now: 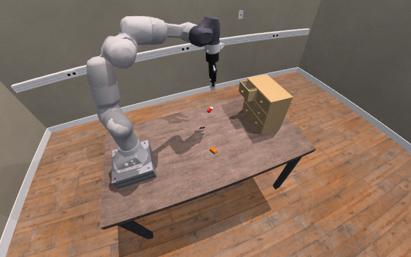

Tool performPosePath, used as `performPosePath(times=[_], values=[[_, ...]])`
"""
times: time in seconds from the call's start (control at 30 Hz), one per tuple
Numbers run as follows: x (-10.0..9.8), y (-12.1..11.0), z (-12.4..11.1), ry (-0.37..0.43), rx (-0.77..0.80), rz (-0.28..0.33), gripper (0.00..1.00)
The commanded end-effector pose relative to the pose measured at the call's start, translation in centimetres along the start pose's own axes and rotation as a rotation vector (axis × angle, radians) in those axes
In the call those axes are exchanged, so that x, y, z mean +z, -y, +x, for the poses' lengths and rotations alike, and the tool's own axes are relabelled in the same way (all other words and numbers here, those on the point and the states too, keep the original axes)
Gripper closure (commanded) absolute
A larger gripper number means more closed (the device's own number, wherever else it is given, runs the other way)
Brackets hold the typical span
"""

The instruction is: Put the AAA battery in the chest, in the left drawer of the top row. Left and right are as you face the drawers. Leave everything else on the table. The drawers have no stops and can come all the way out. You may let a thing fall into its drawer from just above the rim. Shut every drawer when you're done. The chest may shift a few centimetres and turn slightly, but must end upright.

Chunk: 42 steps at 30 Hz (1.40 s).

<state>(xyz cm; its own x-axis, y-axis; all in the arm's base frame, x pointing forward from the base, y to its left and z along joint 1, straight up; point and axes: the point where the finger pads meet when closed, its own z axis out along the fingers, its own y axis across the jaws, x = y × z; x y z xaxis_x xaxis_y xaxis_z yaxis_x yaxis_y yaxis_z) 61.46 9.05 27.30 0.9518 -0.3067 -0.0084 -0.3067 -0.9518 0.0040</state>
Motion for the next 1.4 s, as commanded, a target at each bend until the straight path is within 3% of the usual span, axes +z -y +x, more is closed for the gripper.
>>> performPosePath(times=[0.0,1.37], values=[[0.6,0.2,0.2,-0.012,0.153,0.002,0.72],[4.7,0.2,-0.1,-0.012,0.572,0.004,0.72]])
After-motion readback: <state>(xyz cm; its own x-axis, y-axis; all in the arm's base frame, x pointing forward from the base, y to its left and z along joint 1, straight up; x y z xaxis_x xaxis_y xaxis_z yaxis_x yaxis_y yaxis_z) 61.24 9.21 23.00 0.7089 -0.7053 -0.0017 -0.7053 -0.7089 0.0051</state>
